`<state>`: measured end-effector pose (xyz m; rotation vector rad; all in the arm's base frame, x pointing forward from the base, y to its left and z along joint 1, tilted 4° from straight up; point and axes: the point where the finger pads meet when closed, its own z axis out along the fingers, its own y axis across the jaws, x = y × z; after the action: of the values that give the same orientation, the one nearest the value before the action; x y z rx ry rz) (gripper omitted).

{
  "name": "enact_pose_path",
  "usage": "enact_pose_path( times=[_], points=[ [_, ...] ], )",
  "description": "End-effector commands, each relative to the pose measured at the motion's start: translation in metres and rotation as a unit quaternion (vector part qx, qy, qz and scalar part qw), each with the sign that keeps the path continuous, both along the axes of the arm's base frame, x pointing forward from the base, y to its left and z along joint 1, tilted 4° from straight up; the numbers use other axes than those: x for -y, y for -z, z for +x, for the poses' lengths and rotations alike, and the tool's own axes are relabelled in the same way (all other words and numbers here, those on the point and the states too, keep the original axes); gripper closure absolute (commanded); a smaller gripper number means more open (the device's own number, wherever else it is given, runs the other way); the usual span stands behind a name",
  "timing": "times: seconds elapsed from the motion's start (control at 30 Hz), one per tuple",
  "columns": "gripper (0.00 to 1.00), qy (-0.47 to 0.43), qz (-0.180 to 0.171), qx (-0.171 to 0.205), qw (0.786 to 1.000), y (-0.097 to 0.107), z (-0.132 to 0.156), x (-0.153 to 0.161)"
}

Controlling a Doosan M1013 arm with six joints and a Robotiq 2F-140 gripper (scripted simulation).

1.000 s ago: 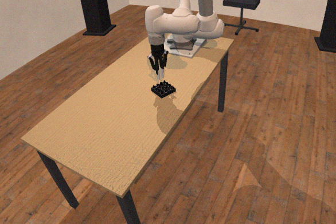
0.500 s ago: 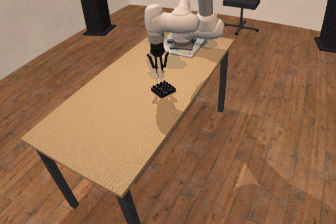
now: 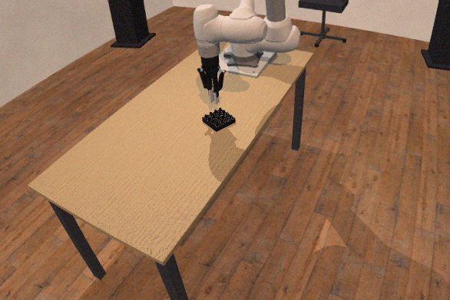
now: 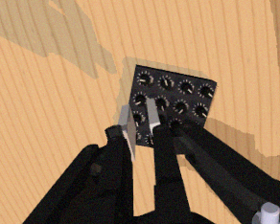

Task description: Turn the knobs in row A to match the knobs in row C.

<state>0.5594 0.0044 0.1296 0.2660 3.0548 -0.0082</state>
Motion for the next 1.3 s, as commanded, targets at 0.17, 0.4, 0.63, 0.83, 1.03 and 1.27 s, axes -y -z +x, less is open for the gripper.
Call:
enact_pose_path(
  times=[0.17,0.4,0.63,0.83,1.03,1.27],
  points=[
    [0.88,0.167,0.007,0.002,0.986,-0.0037,-0.0003,0.0000],
    [0.88,0.275,0.015,0.004,0.961,-0.0061,-0.0005,0.0001],
    [0.88,0.309,0.017,0.005,0.951,-0.0069,-0.0006,0.0002],
    [0.88,0.309,0.017,0.005,0.951,-0.0069,-0.0006,0.0002],
    [0.88,0.309,0.017,0.005,0.951,-0.0069,-0.0006,0.0002],
    [0.88,0.309,0.017,0.005,0.951,-0.0069,-0.0006,0.0002]
  ],
)
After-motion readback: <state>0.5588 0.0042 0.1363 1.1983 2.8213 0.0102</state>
